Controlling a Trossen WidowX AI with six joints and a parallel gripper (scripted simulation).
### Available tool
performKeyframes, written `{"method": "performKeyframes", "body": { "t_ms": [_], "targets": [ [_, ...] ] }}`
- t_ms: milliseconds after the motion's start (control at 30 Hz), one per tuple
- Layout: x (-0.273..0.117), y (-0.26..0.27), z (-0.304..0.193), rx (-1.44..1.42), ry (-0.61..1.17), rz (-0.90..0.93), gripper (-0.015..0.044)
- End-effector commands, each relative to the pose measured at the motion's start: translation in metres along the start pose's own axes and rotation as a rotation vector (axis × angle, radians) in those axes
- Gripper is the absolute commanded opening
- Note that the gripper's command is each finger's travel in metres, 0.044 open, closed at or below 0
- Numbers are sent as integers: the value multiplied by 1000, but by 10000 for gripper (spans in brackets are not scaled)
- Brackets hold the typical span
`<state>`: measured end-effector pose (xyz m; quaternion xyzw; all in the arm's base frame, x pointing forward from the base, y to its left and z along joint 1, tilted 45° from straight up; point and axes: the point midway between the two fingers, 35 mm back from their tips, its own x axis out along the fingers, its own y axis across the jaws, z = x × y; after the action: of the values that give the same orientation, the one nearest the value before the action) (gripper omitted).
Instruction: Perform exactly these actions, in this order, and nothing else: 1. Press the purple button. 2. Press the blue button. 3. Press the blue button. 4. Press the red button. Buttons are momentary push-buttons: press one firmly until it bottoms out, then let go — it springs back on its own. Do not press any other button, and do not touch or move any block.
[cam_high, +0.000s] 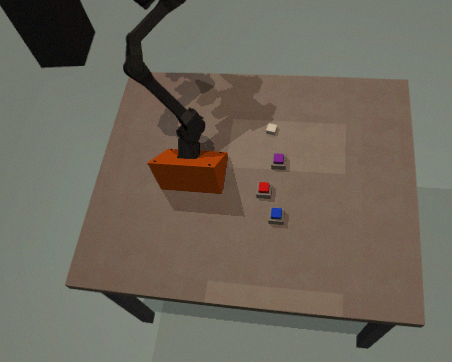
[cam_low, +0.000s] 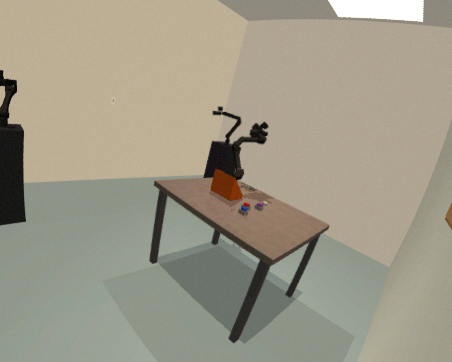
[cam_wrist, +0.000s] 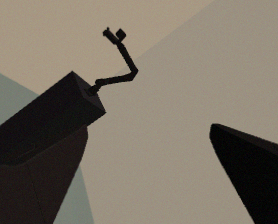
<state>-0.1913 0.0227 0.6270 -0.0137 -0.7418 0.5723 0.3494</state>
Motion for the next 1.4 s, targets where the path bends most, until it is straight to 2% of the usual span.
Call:
{"method": "performKeyframes", "body": {
  "t_ms": [0, 133, 333, 567, 767, 1067, 1367],
  "targets": [
    [0, -1, -3, -5, 10, -6, 400],
    [-23, -35, -80, 19, 220, -148, 400],
    [-71, -71, -160, 102, 448, -304, 400],
    [-176, -101, -259, 223, 790, -525, 400],
    [-286, -103, -316, 335, 1075, -702, 400],
    [-463, -60, -346, 555, 1491, -963, 400],
    [-616, 37, -308, 909, 1863, -1233, 400]
  ]
}}
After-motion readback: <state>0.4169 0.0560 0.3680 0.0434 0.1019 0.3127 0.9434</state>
